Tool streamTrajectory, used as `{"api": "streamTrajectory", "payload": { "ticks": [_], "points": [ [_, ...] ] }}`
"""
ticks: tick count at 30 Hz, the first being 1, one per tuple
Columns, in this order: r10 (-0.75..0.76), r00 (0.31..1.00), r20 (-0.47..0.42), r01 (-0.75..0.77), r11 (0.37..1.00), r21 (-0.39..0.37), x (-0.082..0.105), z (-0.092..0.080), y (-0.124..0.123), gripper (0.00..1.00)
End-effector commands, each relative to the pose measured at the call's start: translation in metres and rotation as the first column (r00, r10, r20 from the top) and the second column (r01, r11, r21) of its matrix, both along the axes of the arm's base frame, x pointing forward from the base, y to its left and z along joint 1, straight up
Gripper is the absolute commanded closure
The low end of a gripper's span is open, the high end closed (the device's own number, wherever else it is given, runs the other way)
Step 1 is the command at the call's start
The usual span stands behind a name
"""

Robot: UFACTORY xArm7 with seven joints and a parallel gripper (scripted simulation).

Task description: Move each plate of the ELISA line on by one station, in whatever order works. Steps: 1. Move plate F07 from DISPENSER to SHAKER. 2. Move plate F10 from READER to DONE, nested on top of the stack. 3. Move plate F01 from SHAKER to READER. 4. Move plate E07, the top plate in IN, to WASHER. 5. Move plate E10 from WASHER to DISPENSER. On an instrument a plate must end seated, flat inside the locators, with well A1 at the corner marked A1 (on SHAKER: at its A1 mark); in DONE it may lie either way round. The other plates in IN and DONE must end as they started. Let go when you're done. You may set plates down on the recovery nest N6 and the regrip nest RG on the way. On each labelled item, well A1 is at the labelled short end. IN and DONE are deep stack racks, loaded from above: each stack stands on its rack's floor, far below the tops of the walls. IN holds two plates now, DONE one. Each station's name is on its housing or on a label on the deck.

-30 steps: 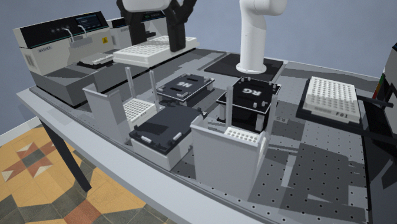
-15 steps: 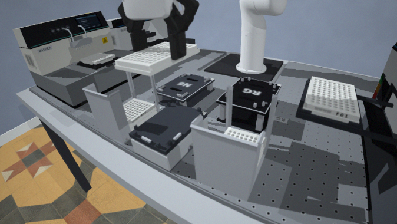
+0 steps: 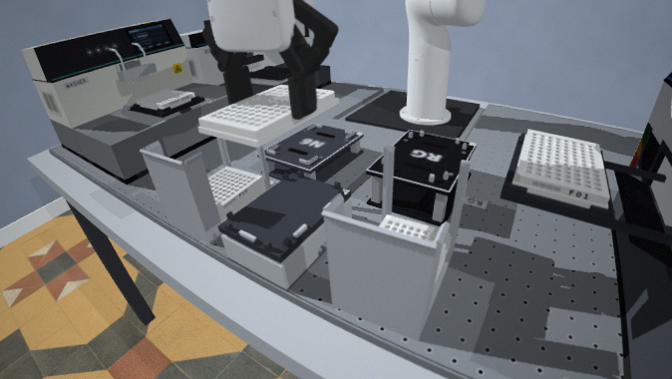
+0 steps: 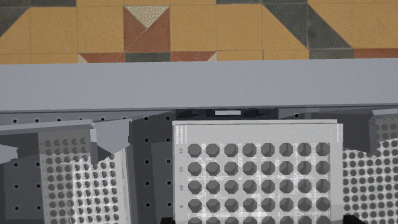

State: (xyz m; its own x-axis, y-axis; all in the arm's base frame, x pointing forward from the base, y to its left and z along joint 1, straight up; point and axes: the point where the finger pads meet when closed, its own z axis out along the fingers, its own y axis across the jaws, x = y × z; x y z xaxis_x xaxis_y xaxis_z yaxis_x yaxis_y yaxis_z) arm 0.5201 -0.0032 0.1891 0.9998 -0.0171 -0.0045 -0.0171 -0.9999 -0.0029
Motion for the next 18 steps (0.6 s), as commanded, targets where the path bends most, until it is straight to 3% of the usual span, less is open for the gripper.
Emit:
{"api": "streamTrajectory", "payload": {
  "ticks": [1,18],
  "points": [
    [0.0,1.0,0.004,0.0,1.0,0.0,0.001,-0.004,0.0,1.0],
    [0.0,1.0,0.004,0.0,1.0,0.0,0.001,-0.024,0.0,1.0]
  ]
}}
